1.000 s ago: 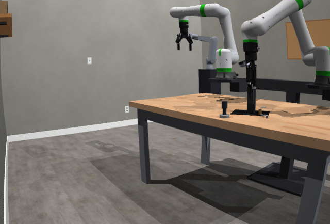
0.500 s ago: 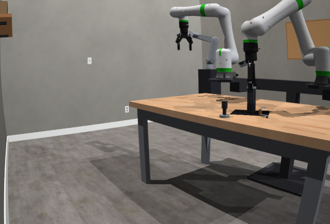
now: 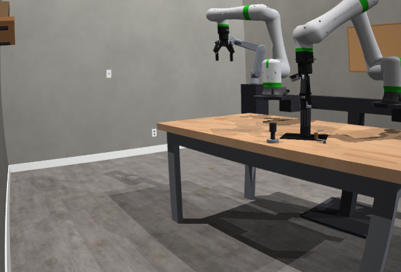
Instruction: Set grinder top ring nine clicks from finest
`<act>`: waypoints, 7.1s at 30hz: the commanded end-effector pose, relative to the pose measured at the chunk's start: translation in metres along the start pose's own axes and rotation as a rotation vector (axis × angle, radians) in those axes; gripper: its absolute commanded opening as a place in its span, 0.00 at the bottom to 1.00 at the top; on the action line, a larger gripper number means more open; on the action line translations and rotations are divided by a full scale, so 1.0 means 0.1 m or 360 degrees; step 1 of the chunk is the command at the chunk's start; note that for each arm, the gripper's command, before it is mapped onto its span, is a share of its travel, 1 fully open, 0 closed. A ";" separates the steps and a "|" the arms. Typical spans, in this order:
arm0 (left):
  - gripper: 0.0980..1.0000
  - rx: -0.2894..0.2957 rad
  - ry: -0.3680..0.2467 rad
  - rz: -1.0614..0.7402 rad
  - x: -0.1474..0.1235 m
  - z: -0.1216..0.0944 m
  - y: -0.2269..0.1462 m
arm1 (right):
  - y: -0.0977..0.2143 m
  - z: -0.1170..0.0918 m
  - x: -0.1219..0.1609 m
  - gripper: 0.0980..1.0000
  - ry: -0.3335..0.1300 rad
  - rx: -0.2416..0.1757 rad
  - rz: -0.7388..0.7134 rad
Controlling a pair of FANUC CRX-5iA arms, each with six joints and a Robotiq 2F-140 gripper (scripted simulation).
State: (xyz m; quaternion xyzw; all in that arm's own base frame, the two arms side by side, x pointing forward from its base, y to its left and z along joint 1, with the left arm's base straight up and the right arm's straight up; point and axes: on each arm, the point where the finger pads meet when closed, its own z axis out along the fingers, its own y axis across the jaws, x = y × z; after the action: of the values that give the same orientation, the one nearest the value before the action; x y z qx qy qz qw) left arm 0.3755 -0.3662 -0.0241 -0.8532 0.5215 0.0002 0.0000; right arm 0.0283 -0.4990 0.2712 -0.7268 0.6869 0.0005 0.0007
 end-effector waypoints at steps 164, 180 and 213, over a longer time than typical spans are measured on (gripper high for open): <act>0.37 -0.0001 0.0003 -0.1981 0.01 -0.01 0.01 | 0.00 -0.01 0.00 1.00 0.0003 0.0000 0.0000; 0.37 -0.0003 0.0003 -0.2031 0.01 -0.01 0.01 | 0.00 -0.01 0.00 1.00 0.0003 0.0000 0.0000; 1.00 -0.0001 0.0003 -0.1998 0.01 -0.01 0.01 | 0.00 -0.01 0.00 1.00 0.0003 0.0000 0.0000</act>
State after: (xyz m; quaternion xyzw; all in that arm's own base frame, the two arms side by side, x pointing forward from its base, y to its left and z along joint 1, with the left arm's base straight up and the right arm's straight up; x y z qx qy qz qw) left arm 0.3747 -0.3667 -0.0241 -0.9969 -0.0790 0.0001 0.0002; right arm 0.0283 -0.4989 0.2712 -0.7268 0.6869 0.0005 0.0007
